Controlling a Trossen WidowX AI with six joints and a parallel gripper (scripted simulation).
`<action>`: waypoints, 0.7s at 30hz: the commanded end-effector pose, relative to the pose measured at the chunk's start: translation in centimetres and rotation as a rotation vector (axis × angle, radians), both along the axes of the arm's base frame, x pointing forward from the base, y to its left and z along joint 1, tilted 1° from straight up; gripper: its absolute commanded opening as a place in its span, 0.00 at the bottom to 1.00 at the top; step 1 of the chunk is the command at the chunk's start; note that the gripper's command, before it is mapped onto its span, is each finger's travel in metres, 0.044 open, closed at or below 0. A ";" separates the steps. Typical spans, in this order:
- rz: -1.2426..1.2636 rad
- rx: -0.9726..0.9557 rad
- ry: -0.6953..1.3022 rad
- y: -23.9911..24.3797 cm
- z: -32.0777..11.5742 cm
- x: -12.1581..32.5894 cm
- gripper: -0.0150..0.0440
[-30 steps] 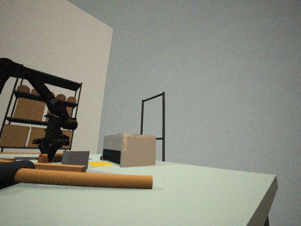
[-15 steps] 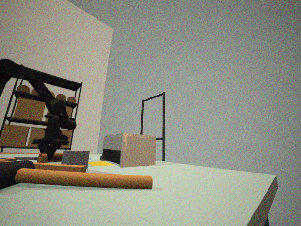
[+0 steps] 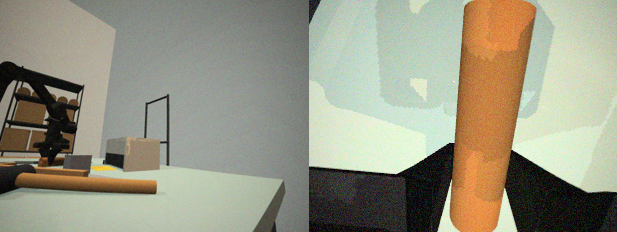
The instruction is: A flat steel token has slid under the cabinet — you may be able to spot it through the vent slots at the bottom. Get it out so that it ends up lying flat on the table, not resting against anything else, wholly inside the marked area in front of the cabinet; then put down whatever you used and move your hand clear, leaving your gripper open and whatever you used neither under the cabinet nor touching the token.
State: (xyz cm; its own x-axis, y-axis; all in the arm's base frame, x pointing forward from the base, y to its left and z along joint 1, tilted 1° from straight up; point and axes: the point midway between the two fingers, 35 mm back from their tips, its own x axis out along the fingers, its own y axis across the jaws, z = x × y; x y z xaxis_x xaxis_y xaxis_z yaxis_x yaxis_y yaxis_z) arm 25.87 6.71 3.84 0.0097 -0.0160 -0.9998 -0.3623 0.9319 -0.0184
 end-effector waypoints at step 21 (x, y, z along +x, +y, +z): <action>0.002 0.007 -0.004 2.9 0.1 0.2 0.25</action>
State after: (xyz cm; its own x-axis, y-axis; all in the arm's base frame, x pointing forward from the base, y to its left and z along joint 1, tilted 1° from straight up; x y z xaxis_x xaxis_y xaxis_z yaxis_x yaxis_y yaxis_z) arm 25.98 9.02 3.82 0.0100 -0.0155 -0.9998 -0.3618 0.9321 -0.0181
